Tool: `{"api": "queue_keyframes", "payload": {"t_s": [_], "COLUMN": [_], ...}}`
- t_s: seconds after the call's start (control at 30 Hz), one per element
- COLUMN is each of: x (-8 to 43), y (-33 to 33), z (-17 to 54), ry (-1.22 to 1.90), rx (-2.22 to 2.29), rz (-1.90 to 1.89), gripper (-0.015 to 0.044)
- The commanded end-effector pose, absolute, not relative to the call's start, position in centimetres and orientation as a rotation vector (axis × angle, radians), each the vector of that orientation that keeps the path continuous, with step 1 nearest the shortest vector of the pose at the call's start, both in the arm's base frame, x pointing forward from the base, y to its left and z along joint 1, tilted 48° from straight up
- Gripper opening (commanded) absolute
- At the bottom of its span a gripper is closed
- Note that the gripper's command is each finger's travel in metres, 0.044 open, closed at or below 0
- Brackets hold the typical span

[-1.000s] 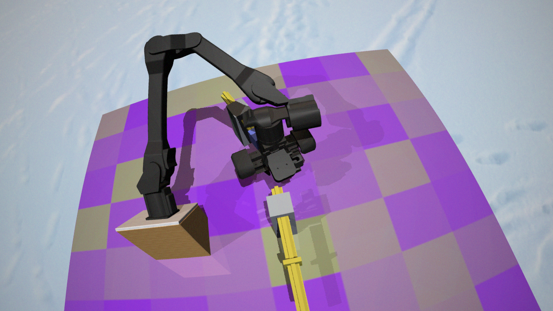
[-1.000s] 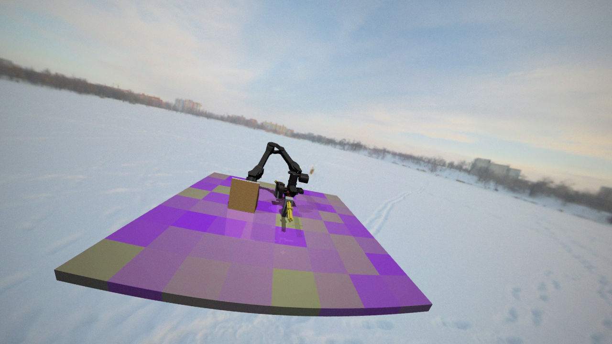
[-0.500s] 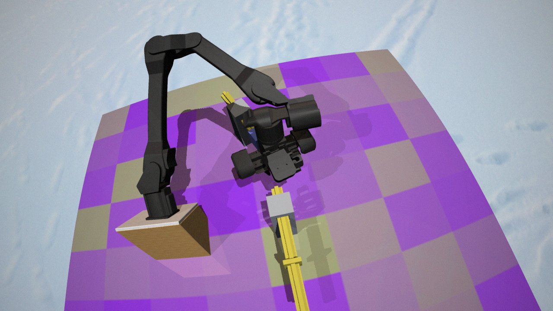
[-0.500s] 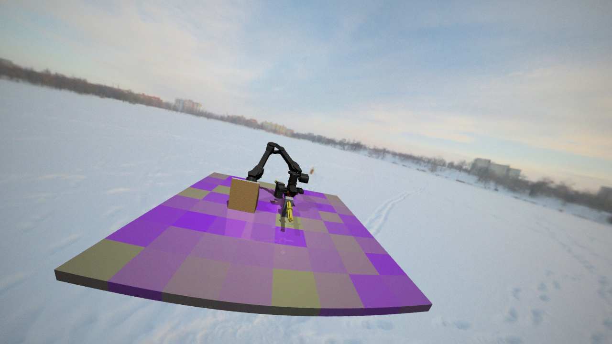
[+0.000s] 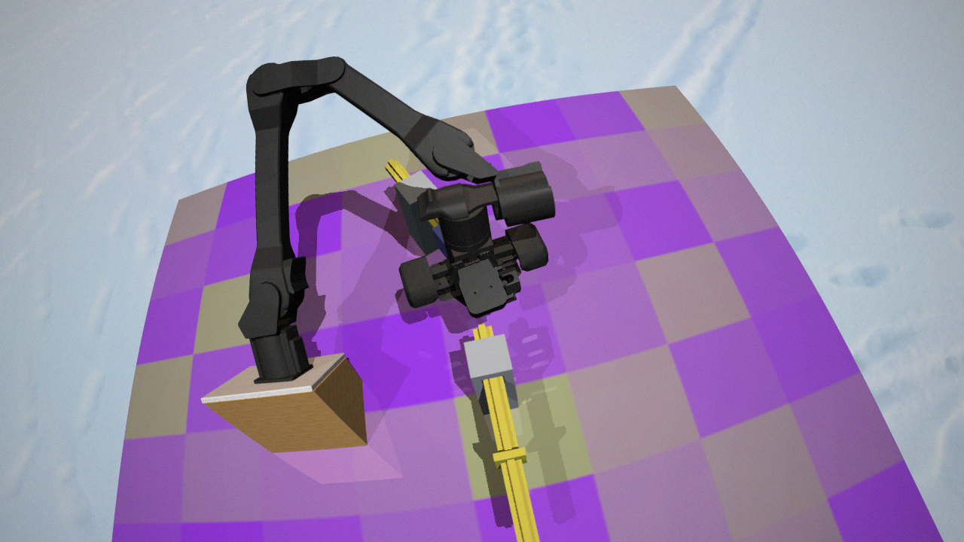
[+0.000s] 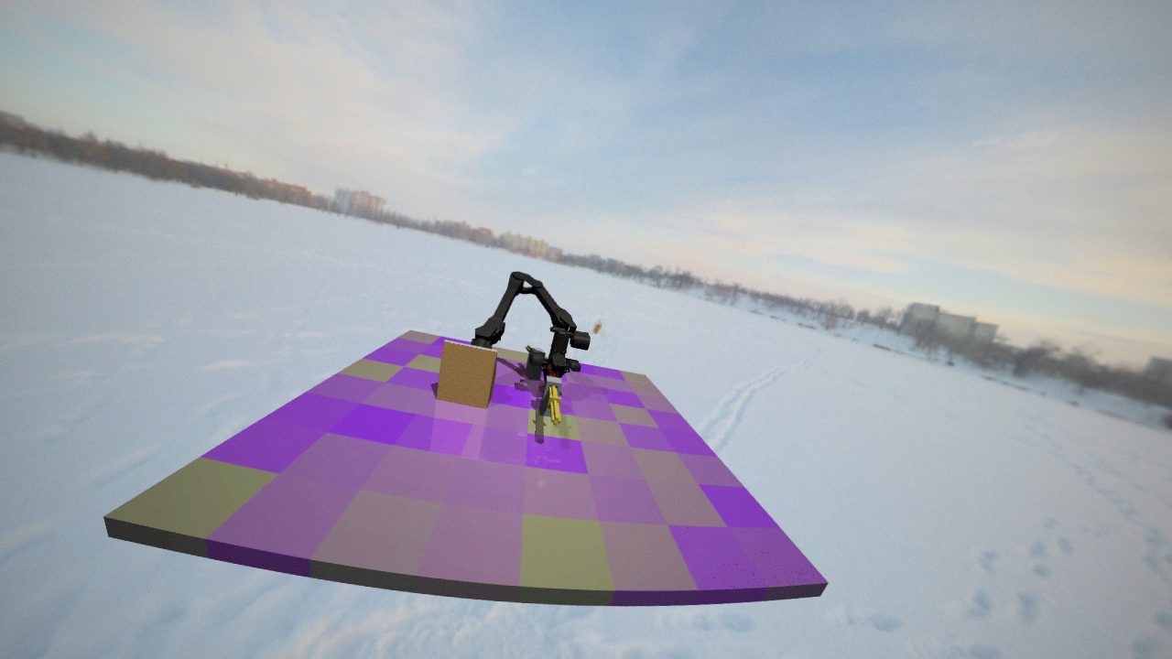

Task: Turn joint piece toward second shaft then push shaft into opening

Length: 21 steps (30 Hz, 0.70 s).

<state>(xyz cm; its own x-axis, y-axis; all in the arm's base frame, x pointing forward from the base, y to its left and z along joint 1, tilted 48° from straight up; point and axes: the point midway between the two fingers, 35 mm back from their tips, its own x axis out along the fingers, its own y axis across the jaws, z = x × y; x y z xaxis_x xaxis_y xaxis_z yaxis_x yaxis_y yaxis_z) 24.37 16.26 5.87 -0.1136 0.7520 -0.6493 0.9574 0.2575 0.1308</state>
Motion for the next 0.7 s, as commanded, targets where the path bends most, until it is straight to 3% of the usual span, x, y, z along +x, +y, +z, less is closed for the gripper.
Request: {"api": "queue_keyframes", "payload": {"t_s": [0.0, 0.67], "x": [24.05, 23.84], "y": [16.1, 15.99], "z": [5.9, 5.91], "ry": [1.905, 1.893], "rx": [1.582, 1.608], "rz": [-0.518, -0.584], "gripper": [0.0, 0.0]}}
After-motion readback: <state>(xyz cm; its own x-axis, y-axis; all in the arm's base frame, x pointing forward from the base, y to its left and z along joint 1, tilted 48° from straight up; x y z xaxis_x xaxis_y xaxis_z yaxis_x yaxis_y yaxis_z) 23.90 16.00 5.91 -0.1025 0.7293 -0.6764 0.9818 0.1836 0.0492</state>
